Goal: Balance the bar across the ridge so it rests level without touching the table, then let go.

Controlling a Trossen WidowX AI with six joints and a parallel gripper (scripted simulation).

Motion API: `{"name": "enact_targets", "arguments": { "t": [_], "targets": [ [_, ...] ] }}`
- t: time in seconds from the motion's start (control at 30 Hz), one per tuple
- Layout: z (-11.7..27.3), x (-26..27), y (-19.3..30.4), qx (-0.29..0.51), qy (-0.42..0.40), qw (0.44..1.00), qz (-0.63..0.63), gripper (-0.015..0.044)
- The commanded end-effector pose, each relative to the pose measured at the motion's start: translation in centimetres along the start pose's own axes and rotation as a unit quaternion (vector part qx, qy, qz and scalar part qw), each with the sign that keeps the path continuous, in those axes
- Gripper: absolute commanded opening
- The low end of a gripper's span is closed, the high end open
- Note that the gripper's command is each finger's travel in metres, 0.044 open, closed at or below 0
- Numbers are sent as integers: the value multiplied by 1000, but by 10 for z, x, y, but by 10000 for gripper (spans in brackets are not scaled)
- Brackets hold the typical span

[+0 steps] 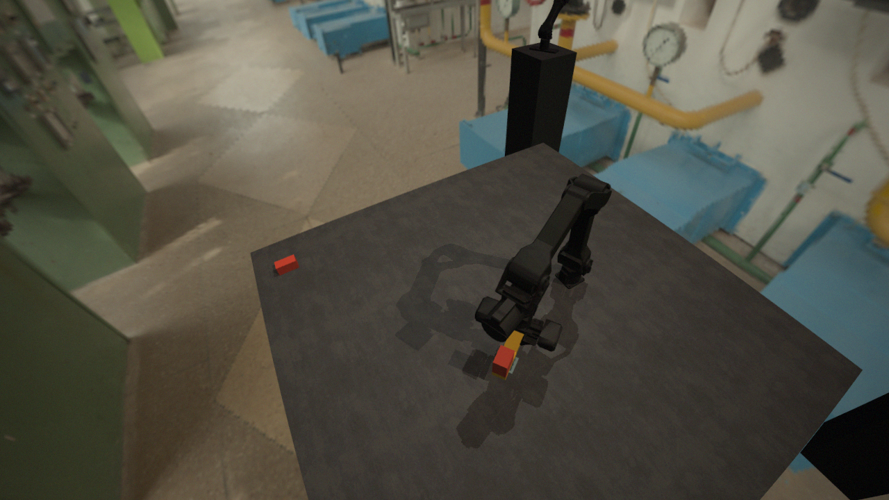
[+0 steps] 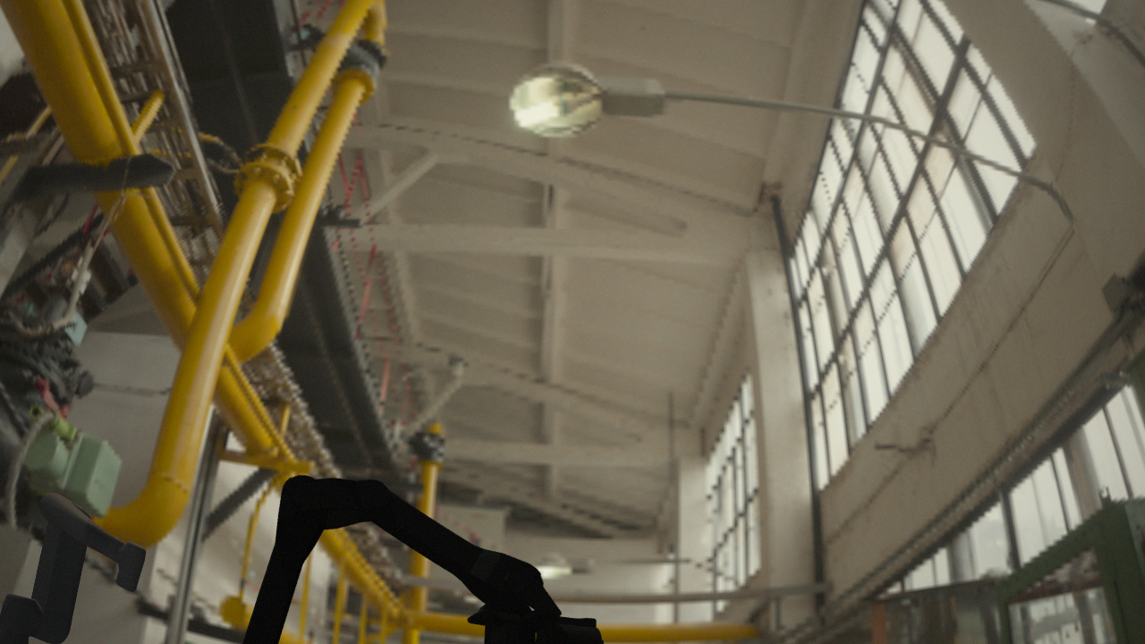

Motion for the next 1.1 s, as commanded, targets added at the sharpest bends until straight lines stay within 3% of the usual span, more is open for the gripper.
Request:
{"name": "enact_targets", "arguments": {
  "t": [0.0, 1.07],
  "targets": [
    [0, 0, 0, 0, 0, 1000, -2, 0],
    [-3, 0, 0, 0, 1, 1000, -2, 0]
  ]
}}
Point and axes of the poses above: the point midway between the two fingers, 35 mm back from their tips, its own z axis back along the fingers, its own x axis across the jaws, y = z × x, the point moved 2 cm from there along z, back along the fingers, and after that the axes turned 1 degree about z, right-handed, at the moved point
